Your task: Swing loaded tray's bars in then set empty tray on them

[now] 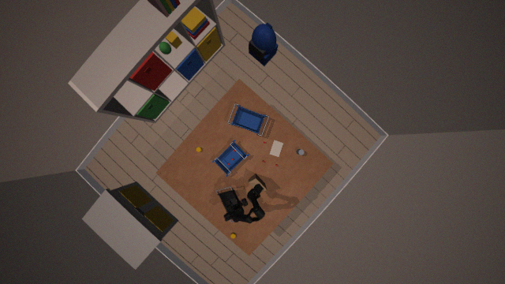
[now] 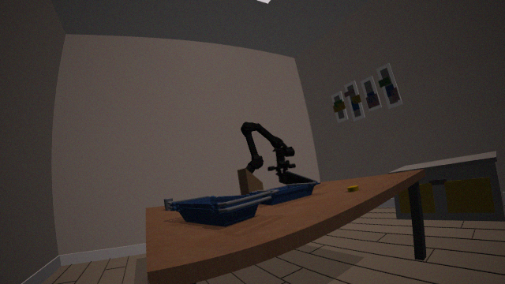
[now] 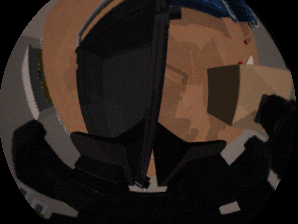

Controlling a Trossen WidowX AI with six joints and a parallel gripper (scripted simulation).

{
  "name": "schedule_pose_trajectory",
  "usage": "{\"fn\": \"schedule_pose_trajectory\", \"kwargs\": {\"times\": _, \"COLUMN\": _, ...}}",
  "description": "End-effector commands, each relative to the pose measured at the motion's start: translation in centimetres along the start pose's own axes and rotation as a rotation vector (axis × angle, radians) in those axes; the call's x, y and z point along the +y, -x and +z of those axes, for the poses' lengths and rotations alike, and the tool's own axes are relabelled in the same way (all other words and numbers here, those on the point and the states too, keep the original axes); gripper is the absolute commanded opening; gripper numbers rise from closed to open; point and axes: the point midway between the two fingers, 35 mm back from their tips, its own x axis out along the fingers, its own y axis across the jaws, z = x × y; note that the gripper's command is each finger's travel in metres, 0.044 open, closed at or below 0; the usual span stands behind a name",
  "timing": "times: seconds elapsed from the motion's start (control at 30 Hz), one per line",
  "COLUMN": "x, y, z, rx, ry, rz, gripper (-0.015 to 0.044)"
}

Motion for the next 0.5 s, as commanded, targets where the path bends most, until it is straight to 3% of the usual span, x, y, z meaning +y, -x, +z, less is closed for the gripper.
{"fn": "schedule_pose_trajectory", "kwargs": {"times": 0.0, "x": 0.7, "y": 0.7, "z": -0.2, "rx": 0.006, "ry": 0.007, "rz": 0.034, "gripper": 0.0}}
{"fn": "schedule_pose_trajectory", "kwargs": {"times": 0.47, "x": 3.9, "y": 5.2, "z": -0.9, "rx": 0.006, "ry": 0.008, "rz": 0.035, "gripper": 0.0}}
